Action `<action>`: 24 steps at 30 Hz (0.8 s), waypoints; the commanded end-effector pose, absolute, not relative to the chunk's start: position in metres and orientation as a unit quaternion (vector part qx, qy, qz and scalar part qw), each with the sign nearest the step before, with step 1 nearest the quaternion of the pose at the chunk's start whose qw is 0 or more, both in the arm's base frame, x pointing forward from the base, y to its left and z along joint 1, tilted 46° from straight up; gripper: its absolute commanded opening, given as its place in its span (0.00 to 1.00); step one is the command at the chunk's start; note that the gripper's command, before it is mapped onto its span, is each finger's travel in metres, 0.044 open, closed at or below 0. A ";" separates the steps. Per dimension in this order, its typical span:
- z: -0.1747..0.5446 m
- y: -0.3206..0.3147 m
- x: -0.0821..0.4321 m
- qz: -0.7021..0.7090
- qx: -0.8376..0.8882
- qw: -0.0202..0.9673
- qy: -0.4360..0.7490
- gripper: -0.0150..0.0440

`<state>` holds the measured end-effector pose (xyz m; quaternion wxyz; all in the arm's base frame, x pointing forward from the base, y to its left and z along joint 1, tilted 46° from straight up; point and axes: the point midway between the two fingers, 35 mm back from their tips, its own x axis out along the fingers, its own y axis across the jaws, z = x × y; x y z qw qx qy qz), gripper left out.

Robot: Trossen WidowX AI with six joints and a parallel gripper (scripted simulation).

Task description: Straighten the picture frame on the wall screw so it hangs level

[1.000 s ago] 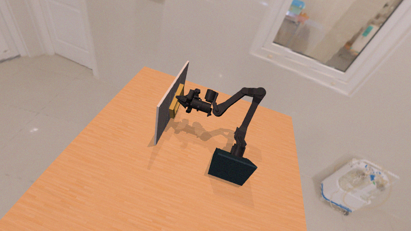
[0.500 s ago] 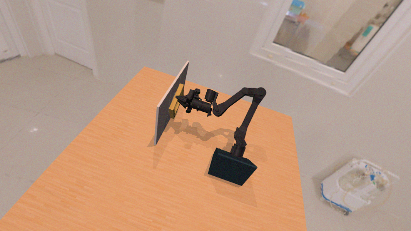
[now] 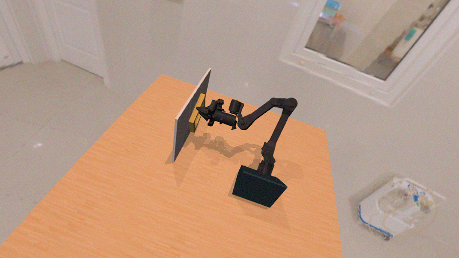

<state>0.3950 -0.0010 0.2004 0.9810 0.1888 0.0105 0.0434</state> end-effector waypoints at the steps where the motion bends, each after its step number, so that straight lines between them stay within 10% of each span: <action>1: 0.204 0.001 0.395 0.049 0.188 0.981 0.007 0.25; 24: 0.210 -0.001 0.396 0.049 0.188 0.981 0.007 0.25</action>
